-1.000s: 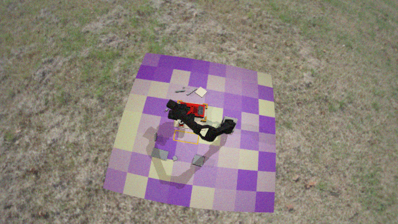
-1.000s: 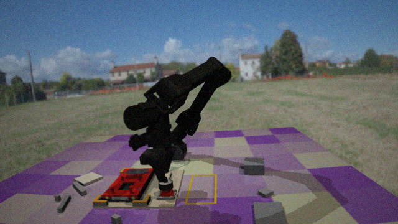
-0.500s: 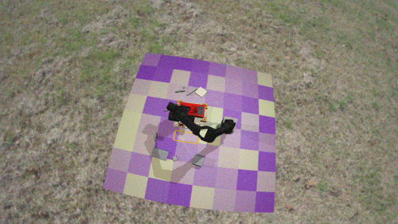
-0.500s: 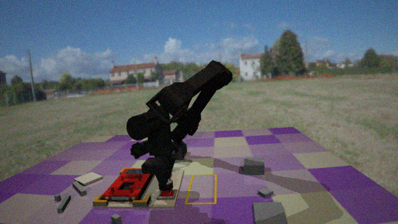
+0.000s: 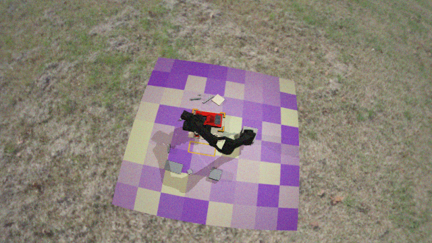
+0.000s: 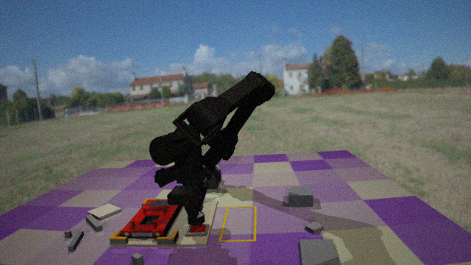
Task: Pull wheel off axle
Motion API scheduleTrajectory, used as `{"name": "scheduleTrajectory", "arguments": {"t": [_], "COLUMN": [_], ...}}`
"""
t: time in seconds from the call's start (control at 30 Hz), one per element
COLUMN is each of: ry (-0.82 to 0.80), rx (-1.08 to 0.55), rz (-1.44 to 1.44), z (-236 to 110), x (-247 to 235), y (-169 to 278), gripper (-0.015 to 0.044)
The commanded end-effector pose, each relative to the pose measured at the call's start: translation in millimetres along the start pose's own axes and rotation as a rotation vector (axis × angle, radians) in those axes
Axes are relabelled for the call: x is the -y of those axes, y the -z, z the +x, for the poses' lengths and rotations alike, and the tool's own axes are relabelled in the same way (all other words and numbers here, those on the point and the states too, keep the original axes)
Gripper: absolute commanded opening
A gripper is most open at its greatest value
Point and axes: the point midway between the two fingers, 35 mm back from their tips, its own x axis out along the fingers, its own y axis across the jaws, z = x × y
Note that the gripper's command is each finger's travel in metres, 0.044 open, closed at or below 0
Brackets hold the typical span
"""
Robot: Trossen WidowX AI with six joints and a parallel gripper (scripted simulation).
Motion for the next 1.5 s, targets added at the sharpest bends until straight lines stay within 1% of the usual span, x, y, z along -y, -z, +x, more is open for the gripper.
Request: {"name": "scheduleTrajectory", "arguments": {"t": [0.0, 1.47], "ry": [0.000, 0.000], "rx": [0.000, -0.001], "rz": [-0.003, -0.001], "z": [-2, -16], "x": [0, -1], "y": [0, 0], "gripper": [0.0000, 0.0000]}}
